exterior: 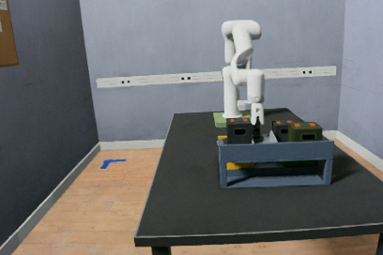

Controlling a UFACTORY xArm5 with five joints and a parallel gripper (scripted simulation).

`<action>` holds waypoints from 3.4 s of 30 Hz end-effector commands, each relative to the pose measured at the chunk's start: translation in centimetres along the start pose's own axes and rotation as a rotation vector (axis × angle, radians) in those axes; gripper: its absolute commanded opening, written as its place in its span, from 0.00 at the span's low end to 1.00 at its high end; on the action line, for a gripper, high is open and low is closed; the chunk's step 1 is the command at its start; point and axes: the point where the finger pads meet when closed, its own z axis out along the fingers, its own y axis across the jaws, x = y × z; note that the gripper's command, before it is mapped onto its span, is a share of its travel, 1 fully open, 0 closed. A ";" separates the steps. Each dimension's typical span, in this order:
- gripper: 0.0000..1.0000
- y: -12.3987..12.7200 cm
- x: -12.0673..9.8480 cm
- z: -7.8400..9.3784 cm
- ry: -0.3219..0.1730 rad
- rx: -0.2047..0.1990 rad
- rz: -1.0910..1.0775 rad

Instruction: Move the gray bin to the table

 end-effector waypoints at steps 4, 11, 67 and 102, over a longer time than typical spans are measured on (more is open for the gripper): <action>0.00 0.9 0.0 -0.1 0.003 0.003 0.000; 0.00 2.1 0.0 -0.1 0.003 0.003 0.000; 0.00 5.5 0.0 -0.1 0.003 0.003 0.000; 0.00 5.5 0.0 1.5 0.003 0.004 0.000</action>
